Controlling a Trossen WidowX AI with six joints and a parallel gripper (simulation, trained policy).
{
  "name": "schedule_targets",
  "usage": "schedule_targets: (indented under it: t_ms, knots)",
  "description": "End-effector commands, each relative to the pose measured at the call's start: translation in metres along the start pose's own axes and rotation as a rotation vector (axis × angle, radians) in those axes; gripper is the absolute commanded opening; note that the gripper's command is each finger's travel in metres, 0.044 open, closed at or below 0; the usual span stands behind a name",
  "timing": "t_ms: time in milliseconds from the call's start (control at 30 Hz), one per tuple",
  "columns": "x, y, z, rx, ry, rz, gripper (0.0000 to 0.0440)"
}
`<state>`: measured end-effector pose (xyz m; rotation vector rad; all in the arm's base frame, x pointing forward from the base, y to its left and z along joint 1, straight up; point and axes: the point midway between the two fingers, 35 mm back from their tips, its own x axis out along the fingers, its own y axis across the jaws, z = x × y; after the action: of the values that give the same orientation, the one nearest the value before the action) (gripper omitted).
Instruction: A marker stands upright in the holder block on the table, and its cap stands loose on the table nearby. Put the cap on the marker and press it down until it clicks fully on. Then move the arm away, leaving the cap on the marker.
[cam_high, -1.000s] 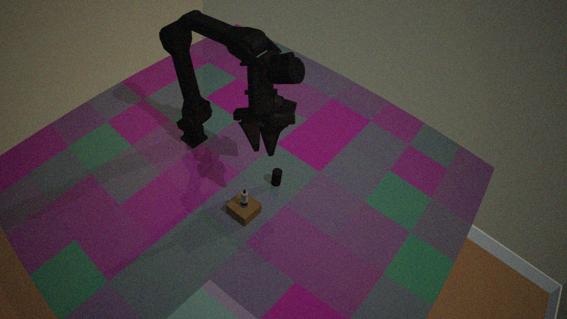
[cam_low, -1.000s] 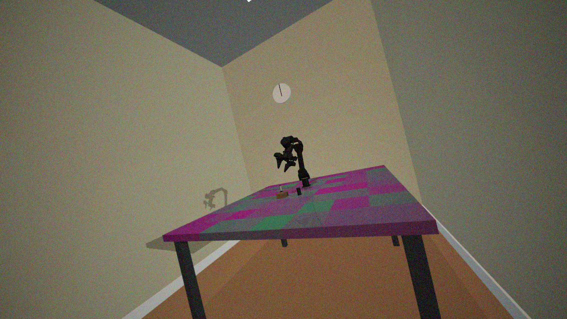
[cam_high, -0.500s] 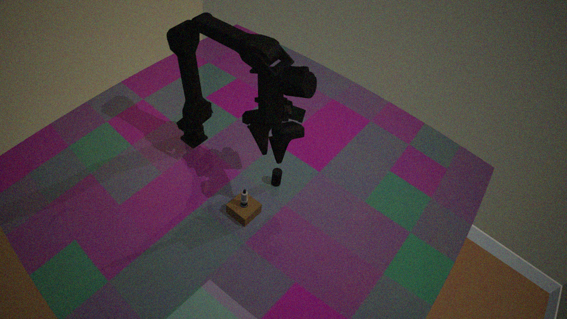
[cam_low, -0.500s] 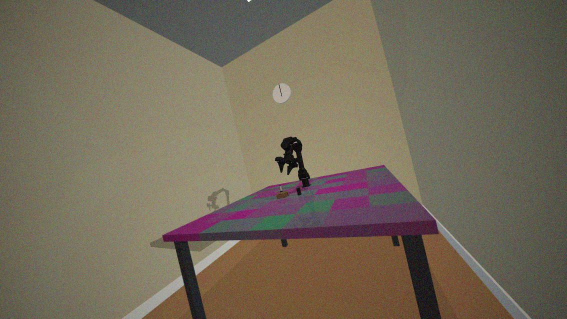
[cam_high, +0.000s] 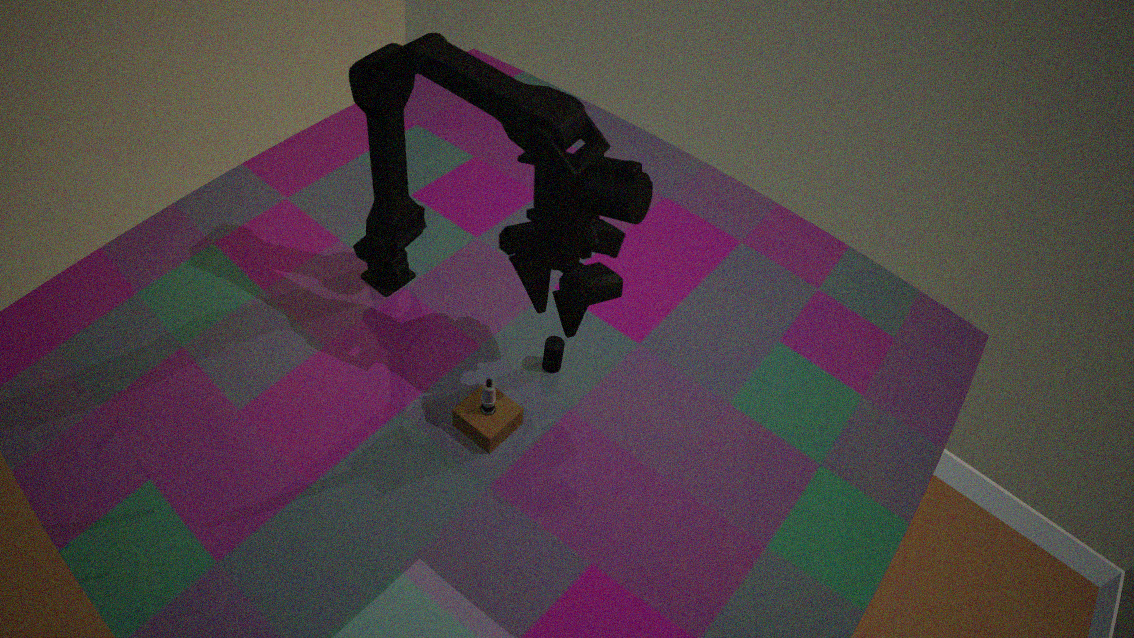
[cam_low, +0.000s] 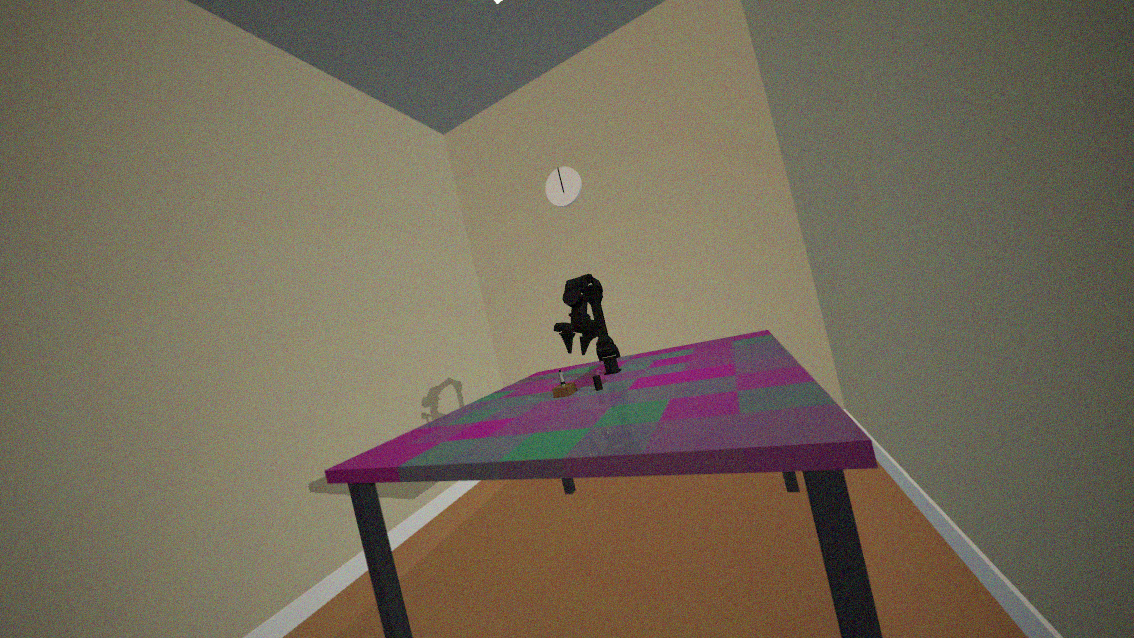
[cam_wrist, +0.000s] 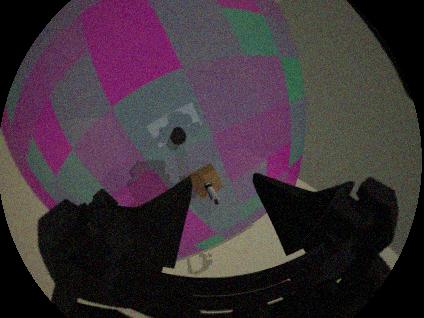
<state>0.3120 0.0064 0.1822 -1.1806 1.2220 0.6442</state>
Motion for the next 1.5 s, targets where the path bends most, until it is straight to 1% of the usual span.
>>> schedule_targets:
  t_ms: [0, 767, 1167, 1467]
  knots:
    - [0.003, 0.001, 0.006, 0.003, -0.015, 0.029, 0.032]
    - [0.035, 0.028, 0.035, -0.031, -0.074, 0.265, 0.0319]
    - [0.056, 0.042, 0.041, -0.049, -0.09, 0.378, 0.0315]
    - [0.073, 0.051, 0.042, -0.07, -0.091, 0.439, 0.0303]
